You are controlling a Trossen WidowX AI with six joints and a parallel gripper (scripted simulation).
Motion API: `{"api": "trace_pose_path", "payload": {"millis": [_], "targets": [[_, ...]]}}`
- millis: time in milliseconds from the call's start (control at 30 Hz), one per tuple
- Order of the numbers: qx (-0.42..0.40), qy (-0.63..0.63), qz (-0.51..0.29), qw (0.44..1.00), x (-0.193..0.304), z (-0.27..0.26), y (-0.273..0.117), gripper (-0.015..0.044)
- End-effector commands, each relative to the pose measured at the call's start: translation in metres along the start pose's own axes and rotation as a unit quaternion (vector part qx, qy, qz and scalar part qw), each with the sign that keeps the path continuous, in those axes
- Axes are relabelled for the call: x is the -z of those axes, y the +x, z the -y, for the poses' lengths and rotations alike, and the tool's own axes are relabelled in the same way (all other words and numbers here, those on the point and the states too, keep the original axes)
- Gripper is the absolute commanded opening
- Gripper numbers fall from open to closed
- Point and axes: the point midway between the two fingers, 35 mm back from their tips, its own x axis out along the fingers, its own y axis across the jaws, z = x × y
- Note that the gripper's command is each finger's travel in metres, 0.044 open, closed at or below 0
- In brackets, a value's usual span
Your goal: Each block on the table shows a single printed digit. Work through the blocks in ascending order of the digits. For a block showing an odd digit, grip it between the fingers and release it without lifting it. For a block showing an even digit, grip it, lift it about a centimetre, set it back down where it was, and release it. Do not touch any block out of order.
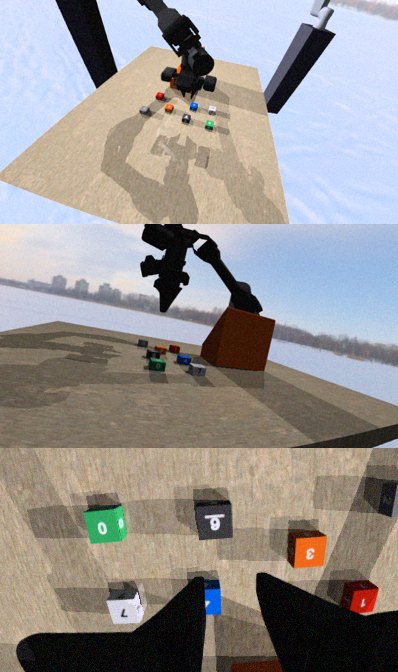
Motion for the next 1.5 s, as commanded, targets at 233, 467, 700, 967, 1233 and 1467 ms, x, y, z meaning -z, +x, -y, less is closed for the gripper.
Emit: {"api": "trace_pose_path", "payload": {"millis": [233,467,700,967,1233,1467], "targets": [[0.006,-0.006,-0.002,1.0,-0.004,0.002,0.083,0.0356],[0.006,-0.006,-0.002,1.0,-0.004,0.002,0.087,0.04],[0.006,-0.006,-0.002,1.0,-0.004,0.002,0.098,0.04],[0.006,-0.006,-0.002,1.0,-0.004,0.002,0.111,0.04],[0.007,-0.006,-0.002,1.0,-0.004,0.003,0.12,0.0374],[0.007,-0.006,-0.002,1.0,-0.004,0.003,0.12,0.019]]}}
